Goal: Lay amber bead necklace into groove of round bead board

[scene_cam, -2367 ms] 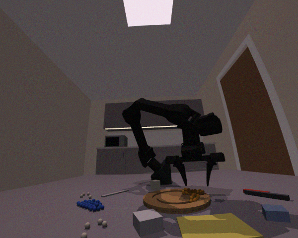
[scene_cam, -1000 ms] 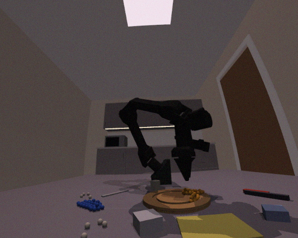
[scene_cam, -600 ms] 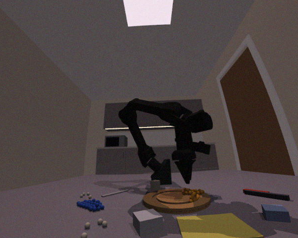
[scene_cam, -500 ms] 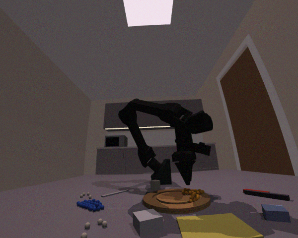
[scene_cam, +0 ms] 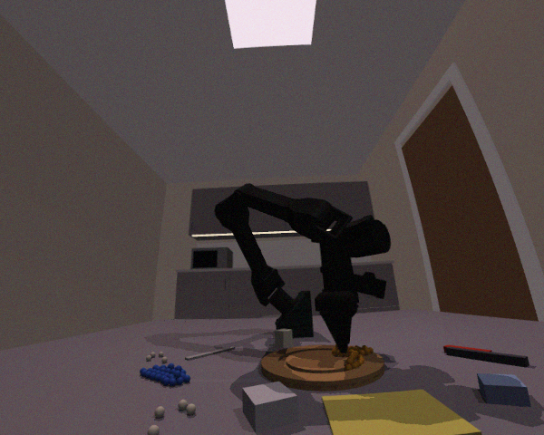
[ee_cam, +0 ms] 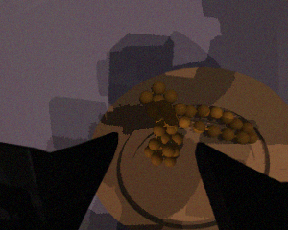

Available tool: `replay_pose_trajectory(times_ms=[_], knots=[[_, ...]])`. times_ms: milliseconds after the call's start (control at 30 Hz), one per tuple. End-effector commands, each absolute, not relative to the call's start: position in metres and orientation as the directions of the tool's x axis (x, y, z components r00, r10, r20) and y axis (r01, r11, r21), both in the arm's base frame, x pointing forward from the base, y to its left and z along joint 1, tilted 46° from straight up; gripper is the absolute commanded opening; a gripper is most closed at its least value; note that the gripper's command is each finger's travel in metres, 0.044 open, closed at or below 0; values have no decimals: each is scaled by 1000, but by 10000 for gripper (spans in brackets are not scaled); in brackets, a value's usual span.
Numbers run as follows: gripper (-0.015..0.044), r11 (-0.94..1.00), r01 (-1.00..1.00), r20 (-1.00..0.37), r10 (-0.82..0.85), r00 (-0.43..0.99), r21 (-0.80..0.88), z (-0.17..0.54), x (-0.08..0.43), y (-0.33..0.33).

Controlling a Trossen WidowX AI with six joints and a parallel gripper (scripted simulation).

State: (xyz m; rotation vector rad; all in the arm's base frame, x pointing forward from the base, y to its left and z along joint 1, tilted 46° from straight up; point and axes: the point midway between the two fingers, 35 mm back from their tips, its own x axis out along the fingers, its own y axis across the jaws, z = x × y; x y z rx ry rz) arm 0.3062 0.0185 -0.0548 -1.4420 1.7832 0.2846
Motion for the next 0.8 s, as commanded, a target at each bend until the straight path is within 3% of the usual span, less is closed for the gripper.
replay_pose_trajectory(times_ms=[0,33,433,767], knots=[[310,315,-902,-695,-719,-23,-296,-57,305,16],[310,315,-902,-695,-719,-23,-296,-57,305,16],[0,322,-898,-698,-716,-23,-301,-56,306,18],[0,322,-898,-698,-716,-23,-301,-56,306,18]])
